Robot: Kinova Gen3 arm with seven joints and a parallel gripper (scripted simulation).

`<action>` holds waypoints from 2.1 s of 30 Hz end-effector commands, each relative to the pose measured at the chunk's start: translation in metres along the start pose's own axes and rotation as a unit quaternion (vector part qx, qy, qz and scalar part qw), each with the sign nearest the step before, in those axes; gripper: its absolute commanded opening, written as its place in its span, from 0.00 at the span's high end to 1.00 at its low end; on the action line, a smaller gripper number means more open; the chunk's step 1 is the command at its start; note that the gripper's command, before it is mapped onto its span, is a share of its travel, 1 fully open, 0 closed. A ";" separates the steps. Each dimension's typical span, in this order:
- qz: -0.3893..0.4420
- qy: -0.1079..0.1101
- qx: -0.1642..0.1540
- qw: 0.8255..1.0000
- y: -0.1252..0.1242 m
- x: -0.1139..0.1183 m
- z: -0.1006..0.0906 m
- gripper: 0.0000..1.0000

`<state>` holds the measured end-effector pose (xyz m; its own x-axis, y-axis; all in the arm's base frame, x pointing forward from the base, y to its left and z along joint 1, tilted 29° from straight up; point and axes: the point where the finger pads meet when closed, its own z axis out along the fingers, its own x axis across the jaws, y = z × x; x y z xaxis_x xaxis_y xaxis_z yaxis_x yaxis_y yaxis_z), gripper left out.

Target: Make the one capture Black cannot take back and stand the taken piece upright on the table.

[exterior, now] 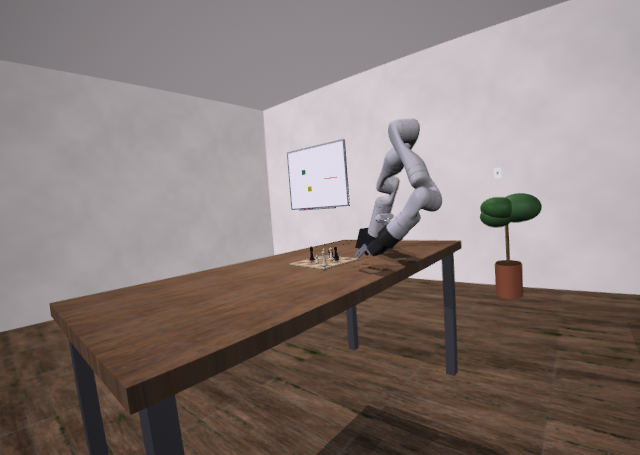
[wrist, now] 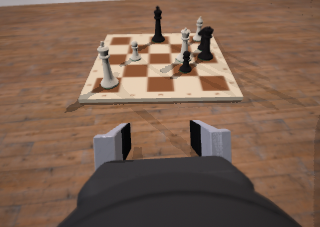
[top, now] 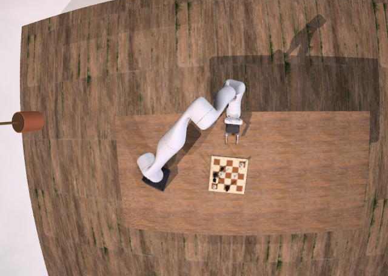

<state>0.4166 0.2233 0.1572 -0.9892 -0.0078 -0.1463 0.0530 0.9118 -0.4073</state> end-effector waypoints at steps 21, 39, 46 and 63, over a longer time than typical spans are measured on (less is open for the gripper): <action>-0.008 0.001 0.003 1.000 0.005 0.002 0.002 0.00; -0.008 0.001 0.003 1.000 0.005 0.002 0.002 0.00; -0.008 0.001 0.003 1.000 0.005 0.002 0.002 0.00; -0.008 0.000 0.002 1.000 -0.014 0.002 -0.013 0.00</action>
<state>0.4108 0.2200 0.1635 -0.9913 -0.0280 -0.1286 0.0288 0.9071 -0.4199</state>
